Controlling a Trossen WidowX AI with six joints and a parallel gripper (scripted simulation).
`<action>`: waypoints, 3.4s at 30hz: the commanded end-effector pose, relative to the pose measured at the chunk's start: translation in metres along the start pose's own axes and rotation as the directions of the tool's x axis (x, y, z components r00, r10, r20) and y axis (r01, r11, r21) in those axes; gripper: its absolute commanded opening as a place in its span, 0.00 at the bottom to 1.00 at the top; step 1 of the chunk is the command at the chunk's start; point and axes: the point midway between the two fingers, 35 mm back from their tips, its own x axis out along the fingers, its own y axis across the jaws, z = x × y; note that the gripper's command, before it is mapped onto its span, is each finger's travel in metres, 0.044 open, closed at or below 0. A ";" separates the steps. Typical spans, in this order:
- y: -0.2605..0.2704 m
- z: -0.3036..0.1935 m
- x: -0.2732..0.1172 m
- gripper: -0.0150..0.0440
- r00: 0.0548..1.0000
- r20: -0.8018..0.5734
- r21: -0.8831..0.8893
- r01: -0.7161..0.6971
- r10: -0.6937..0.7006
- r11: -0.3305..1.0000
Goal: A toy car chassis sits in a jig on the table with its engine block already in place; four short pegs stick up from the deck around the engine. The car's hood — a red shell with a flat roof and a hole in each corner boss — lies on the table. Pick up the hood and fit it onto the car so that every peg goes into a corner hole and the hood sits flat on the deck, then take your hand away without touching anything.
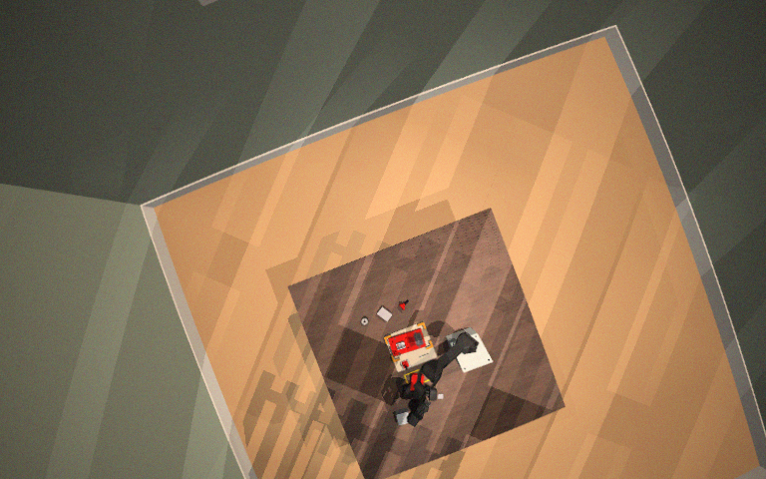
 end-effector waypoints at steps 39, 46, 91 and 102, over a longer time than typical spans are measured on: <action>0.000 -0.001 0.021 1.00 1.000 -0.003 -0.007 0.004 -0.004 1.000; 0.000 -0.001 0.020 0.81 1.000 -0.002 -0.001 0.000 0.000 1.000; 0.000 -0.002 -0.074 0.25 1.000 -0.001 -0.002 -0.002 0.002 1.000; -0.035 -0.041 -0.080 0.25 1.000 -0.004 0.200 -0.008 0.009 0.980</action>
